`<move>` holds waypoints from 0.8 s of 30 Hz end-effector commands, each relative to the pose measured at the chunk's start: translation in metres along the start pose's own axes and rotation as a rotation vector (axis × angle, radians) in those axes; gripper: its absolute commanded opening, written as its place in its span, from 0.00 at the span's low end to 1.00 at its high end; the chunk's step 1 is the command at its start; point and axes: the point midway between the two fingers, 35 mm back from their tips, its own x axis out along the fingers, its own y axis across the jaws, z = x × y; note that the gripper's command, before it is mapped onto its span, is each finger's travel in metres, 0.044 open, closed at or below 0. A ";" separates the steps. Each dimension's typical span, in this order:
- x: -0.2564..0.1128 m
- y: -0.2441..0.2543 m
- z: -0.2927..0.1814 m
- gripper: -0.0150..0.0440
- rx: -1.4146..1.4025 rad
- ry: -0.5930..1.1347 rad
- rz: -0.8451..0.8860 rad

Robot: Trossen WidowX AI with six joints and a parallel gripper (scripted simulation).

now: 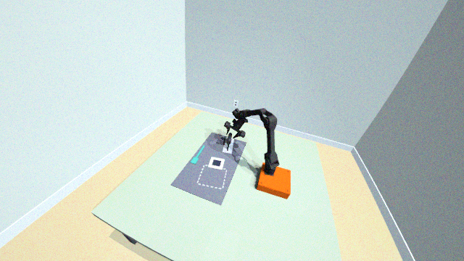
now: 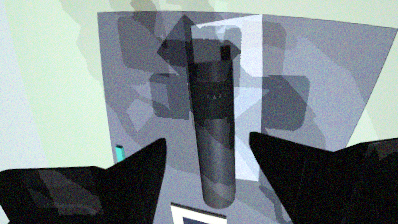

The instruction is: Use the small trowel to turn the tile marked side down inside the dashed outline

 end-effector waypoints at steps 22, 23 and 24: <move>0.001 -0.037 -0.025 0.76 -0.068 -0.007 0.451; 0.002 -0.036 -0.025 0.76 -0.068 -0.007 0.450; 0.004 -0.035 -0.025 0.76 -0.068 -0.008 0.450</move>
